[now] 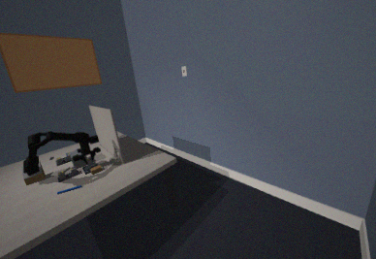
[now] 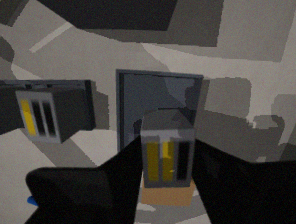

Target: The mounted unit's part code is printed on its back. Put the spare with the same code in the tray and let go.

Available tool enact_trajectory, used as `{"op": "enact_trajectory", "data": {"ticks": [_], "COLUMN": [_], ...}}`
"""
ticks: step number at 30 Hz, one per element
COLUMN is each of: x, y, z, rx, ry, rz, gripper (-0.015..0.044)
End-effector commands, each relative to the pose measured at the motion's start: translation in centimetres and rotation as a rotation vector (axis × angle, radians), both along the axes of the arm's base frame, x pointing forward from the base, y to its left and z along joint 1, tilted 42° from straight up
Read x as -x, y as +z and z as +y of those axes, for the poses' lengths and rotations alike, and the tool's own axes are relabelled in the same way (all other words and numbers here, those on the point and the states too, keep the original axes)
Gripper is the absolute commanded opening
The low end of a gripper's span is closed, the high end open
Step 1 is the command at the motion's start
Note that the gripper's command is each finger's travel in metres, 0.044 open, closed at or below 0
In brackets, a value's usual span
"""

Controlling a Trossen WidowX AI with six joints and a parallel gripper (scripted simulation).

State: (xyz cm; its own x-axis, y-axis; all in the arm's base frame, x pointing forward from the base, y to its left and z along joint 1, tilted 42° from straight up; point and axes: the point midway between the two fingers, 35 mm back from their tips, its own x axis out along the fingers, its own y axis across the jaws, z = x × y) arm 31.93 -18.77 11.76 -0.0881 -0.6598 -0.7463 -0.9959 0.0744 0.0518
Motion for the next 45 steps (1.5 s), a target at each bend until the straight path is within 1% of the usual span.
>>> {"op": "enact_trajectory", "data": {"ticks": [1, 23, 39, 40, 42, 45], "x": [0.1, 0.6, 0.6, 0.6, 0.3, -0.4], "y": [-0.2, -1.4, -1.2, -1.2, -0.4, 3.2], "z": [-0.2, -1.3, -1.2, -1.2, -0.4, 2.9], "rx": [0.004, 0.008, 0.005, 0.005, 0.003, -0.001], "ry": [0.005, 0.005, 0.000, 0.000, 0.000, 0.002], "rz": [0.002, 0.003, 0.001, 0.001, 0.000, 0.001], "gripper": [0.0000, 0.0000, 0.0420, 0.0440, 0.0440, 0.0440]}}
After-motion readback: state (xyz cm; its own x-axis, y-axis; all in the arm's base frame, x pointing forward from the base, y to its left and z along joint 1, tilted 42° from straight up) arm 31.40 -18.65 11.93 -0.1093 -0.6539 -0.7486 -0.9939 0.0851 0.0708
